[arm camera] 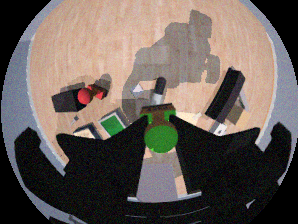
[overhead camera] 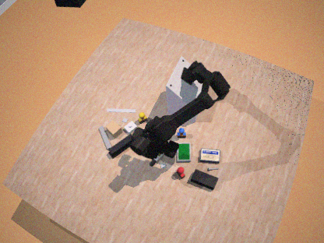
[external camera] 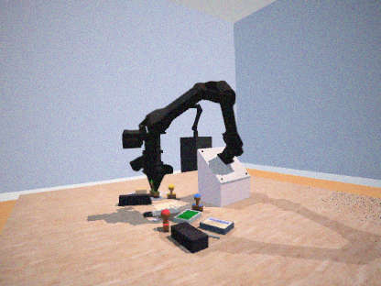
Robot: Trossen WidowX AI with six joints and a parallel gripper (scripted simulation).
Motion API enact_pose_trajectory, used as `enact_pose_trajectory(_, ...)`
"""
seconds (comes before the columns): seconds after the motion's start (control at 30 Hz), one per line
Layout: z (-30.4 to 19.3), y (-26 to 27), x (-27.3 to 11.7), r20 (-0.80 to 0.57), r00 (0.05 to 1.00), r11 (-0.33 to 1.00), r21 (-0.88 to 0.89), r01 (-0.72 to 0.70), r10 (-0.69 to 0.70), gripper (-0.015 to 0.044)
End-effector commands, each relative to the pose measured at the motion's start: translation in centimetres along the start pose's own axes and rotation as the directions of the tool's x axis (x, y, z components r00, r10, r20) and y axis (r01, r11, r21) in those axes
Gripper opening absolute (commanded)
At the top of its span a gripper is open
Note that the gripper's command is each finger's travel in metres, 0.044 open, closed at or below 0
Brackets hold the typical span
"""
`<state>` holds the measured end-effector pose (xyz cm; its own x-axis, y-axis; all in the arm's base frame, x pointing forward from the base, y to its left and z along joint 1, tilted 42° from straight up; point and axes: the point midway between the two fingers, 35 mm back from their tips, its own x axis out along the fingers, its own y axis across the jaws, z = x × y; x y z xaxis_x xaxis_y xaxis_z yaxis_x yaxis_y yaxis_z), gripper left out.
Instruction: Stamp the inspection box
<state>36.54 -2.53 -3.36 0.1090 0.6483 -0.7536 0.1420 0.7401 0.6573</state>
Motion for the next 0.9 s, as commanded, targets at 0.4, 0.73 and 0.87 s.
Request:
enact_pose_trajectory(0.4, -4.5, 6.5, -0.1, 0.003, 1.0, 1.0, 0.002, -0.008, 0.008, 0.0)
enact_pose_trajectory(0.73, -7.8, 9.4, 0.1, 0.001, 1.0, 1.0, 0.003, -0.017, 0.017, 0.0)
enact_pose_trajectory(0.87, -7.8, 9.5, 0.1, 0.0, 1.0, 1.0, 0.003, -0.017, 0.017, 0.0)
